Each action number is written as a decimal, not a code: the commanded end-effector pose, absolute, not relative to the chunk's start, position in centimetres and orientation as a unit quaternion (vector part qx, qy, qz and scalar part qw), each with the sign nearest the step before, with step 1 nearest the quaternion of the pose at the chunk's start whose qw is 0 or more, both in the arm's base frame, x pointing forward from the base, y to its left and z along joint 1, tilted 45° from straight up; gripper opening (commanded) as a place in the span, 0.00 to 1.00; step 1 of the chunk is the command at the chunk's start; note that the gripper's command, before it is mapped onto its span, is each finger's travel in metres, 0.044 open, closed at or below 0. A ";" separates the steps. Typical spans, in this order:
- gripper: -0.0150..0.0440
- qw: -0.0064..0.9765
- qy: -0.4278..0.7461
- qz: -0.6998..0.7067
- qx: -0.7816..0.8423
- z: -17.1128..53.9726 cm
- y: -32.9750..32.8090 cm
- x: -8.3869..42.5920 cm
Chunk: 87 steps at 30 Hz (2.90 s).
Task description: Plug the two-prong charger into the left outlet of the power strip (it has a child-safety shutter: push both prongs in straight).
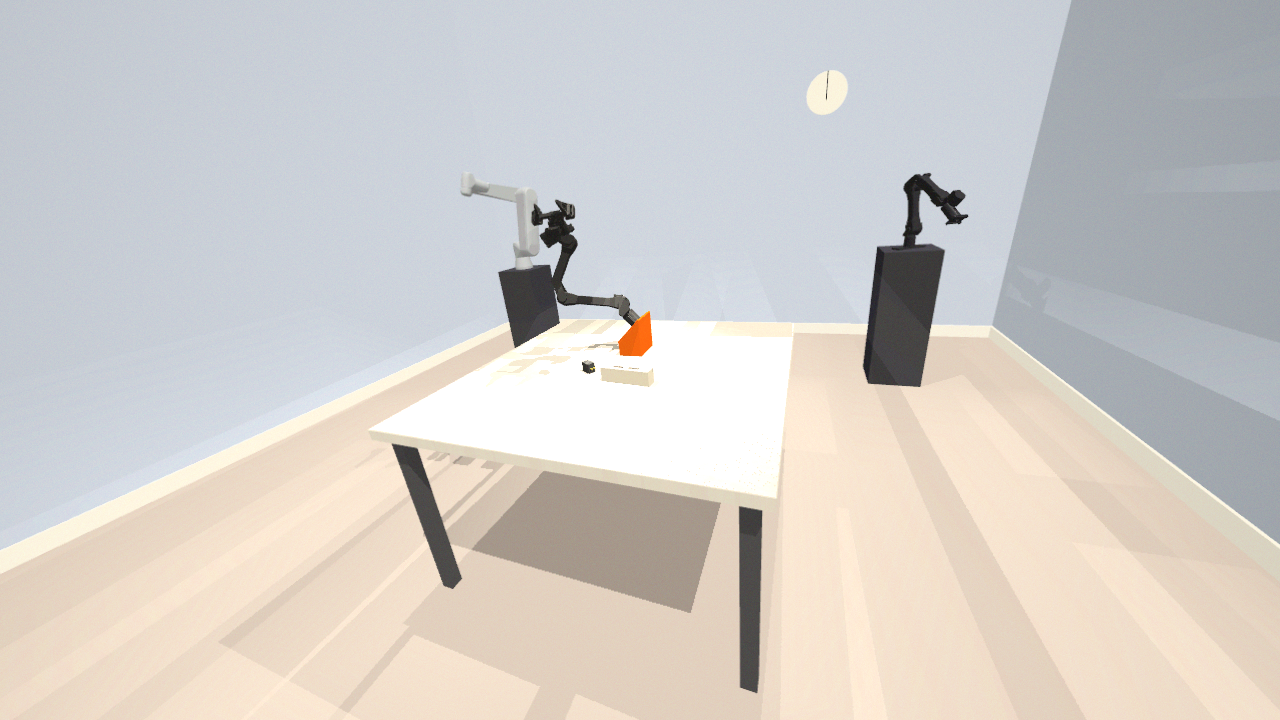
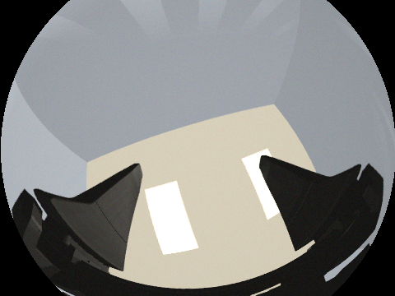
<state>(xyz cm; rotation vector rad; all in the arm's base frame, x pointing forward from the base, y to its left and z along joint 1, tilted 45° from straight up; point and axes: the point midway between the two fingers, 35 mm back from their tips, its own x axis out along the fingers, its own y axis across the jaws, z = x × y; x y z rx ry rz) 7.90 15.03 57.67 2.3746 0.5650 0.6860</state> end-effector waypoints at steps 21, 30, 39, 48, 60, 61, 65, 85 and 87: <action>1.00 0.512 0.087 0.274 0.809 55.4 19.9 9.7; 1.00 0.625 0.041 0.258 0.735 53.8 21.6 11.4; 1.00 0.737 0.005 0.230 0.636 51.5 23.5 13.7; 1.00 0.833 -0.017 0.192 0.519 48.8 25.0 16.5; 1.00 0.928 -0.025 0.129 0.349 44.6 25.7 20.8; 1.00 0.933 -0.024 0.124 0.336 44.2 25.7 21.2; 1.00 0.954 -0.020 0.101 0.281 42.7 25.5 22.7; 1.00 0.998 0.052 -0.004 -0.022 34.1 22.3 29.8; 1.00 0.997 0.063 -0.015 -0.051 33.2 21.8 30.4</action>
